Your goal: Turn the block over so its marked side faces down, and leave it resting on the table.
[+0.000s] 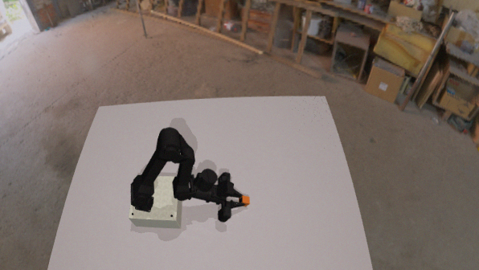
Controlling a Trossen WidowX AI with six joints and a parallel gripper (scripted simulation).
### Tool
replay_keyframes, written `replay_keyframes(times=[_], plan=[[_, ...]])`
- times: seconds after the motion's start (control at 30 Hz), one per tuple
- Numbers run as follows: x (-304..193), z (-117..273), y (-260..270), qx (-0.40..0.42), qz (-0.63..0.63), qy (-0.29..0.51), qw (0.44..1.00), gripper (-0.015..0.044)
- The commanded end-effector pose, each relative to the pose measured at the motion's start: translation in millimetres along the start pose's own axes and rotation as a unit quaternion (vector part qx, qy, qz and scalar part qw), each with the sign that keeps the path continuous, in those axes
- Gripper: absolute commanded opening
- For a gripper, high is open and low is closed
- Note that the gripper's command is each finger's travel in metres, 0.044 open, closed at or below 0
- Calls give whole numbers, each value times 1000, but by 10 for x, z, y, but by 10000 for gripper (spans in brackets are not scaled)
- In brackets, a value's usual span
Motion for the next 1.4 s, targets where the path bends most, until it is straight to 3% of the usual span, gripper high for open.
replay_keyframes(times=[0.0,0.17,0.73,1.37], plan=[[-13,17,-5,-3,3,1,1000,0],[-13,17,-5,-3,3,1,1000,0],[-13,17,-5,-3,3,1,1000,440],[-13,17,-5,-3,3,1,1000,440]])
Point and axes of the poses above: the point midway between the two fingers, 35 mm back from their tips, its own z axis back along the fingers, its own y axis across the jaws, x = y × z, the point moved 9 cm from there along z, back along the fingers, and after that the axes turned 3 degrees about z, right-handed, at the moved point
